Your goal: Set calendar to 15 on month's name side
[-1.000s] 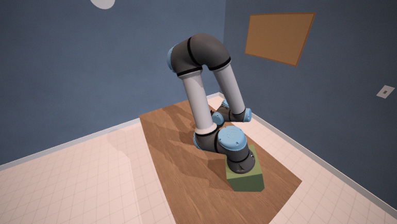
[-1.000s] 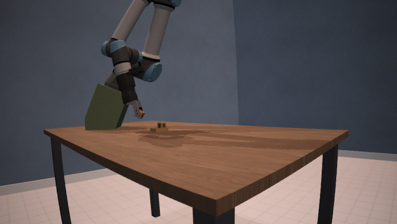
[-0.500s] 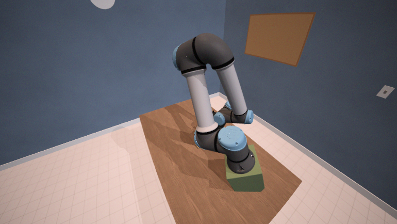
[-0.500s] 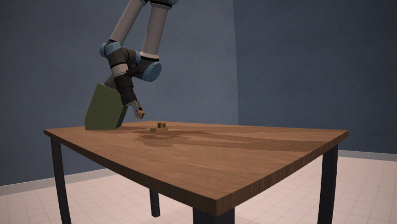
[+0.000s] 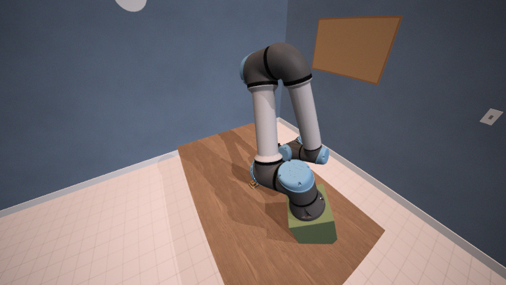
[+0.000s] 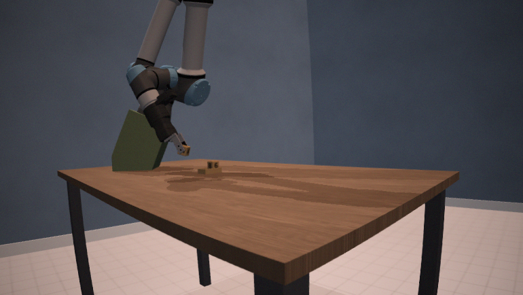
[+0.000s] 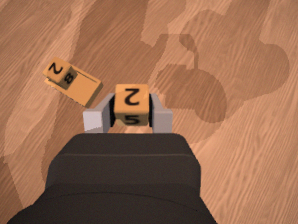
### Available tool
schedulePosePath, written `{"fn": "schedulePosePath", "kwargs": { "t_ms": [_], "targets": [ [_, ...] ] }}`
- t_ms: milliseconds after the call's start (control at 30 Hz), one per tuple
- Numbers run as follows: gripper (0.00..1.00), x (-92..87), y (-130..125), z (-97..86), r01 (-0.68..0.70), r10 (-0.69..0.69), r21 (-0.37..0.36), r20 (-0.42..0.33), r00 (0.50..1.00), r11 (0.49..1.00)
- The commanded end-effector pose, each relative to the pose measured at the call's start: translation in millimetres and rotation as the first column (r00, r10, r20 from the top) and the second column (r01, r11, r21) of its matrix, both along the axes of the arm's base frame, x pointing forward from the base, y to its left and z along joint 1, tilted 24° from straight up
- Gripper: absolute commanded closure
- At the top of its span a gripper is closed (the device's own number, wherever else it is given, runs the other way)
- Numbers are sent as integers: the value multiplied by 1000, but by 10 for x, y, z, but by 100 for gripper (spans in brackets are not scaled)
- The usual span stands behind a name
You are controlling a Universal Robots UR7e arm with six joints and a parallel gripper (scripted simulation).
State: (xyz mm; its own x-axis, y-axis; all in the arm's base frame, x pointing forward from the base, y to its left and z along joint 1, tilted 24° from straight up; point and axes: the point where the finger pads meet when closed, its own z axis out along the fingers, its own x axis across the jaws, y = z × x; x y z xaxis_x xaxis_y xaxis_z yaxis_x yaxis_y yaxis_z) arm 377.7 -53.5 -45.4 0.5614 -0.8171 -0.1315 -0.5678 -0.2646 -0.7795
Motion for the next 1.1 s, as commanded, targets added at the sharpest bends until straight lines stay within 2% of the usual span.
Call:
{"fn": "schedulePosePath", "kwargs": {
  "t_ms": [0, 333, 700, 1067],
  "targets": [
    [43, 3, -9, 7, 5, -5, 4, 14, 1000, 1000],
    [43, -1, -2, -3, 2, -3, 24, 35, 999, 1000],
    [43, -12, 4, -23, 7, -26, 115, 158, 987, 993],
    [43, -11, -14, -20, 20, -54, 153, 220, 974, 988]
  ]
}}
